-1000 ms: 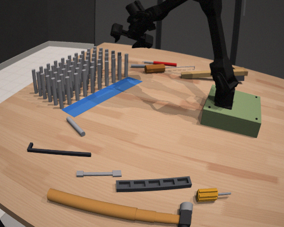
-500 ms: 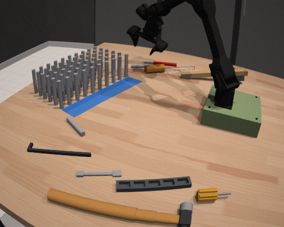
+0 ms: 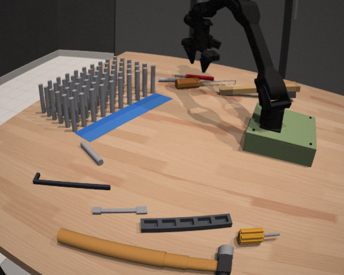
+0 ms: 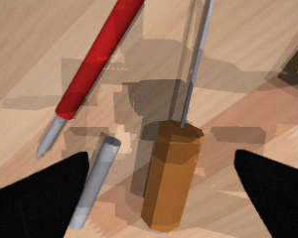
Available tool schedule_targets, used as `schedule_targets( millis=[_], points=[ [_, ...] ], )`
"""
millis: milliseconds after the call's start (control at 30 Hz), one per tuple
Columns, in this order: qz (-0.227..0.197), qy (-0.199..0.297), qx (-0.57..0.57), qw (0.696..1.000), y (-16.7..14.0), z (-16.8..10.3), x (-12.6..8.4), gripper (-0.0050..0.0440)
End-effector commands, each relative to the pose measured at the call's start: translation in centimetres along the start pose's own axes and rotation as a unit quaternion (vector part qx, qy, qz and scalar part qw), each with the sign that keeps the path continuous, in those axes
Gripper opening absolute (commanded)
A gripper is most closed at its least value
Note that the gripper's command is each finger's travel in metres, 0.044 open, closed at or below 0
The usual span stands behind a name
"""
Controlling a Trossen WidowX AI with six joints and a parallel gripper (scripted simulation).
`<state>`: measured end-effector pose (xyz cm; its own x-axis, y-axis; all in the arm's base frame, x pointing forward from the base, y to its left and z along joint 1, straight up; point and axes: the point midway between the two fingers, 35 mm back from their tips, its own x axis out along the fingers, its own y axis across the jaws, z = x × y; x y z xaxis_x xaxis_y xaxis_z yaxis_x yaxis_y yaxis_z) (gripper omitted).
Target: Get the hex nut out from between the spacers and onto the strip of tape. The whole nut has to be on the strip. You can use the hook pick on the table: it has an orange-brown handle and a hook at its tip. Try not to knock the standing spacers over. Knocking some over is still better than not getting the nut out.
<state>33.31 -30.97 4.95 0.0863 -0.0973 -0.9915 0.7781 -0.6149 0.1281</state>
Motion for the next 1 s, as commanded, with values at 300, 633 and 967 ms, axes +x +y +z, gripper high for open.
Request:
schedule_targets(
  millis=[300, 633, 967],
  points=[
    [-0.050, 0.010, 0.095, 0.994, -0.73, 2.90, -0.97, 0.0400],
    [-0.050, 0.008, 0.093, 0.994, -0.91, 2.93, -1.09, 0.0352],
    [-0.050, 0.008, 0.093, 0.994, -0.91, 2.93, -1.09, 0.0280]
  ],
)
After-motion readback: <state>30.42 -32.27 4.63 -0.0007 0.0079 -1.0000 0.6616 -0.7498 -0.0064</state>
